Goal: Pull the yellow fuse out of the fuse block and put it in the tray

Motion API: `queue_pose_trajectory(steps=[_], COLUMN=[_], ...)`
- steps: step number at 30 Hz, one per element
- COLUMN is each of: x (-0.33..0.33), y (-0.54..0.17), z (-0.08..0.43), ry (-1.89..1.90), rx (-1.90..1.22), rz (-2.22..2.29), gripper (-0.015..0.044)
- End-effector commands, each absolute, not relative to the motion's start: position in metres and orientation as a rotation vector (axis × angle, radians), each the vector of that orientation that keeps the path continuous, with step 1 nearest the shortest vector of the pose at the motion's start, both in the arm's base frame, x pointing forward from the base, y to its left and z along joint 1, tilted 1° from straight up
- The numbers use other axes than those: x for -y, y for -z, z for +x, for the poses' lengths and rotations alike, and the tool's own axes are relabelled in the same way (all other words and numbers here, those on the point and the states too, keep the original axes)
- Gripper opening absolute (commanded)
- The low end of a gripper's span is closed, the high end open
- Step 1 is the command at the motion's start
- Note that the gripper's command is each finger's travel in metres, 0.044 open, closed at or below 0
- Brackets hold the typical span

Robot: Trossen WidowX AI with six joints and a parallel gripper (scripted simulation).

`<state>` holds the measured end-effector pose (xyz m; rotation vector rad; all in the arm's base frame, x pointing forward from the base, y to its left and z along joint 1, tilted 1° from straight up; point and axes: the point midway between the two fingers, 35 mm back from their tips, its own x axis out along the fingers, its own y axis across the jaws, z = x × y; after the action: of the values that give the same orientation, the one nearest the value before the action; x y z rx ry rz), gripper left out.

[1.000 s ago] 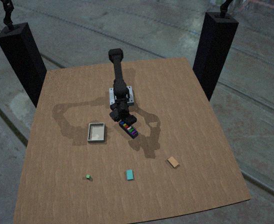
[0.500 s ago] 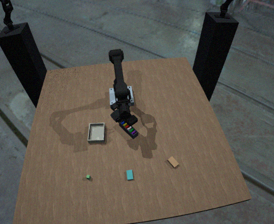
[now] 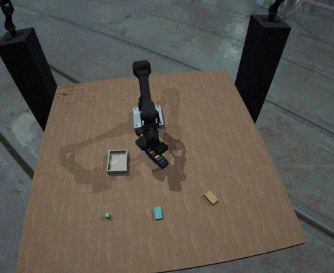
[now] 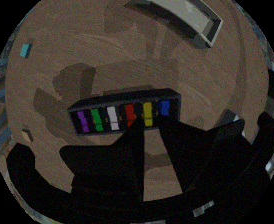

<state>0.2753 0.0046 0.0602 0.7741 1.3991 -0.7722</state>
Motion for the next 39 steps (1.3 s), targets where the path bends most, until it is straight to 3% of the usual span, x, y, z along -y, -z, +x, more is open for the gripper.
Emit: queue_pose_trajectory(steps=[1,36,39], x=[-0.005,-0.005,-0.005], y=[-0.056,-0.039,-0.041], z=[0.275,0.274,0.274], ry=[0.768,0.768,0.773], rx=[-1.403,-1.403,-1.401], rz=[0.774,0.774,0.774], gripper=[0.0074,0.0074,0.0054])
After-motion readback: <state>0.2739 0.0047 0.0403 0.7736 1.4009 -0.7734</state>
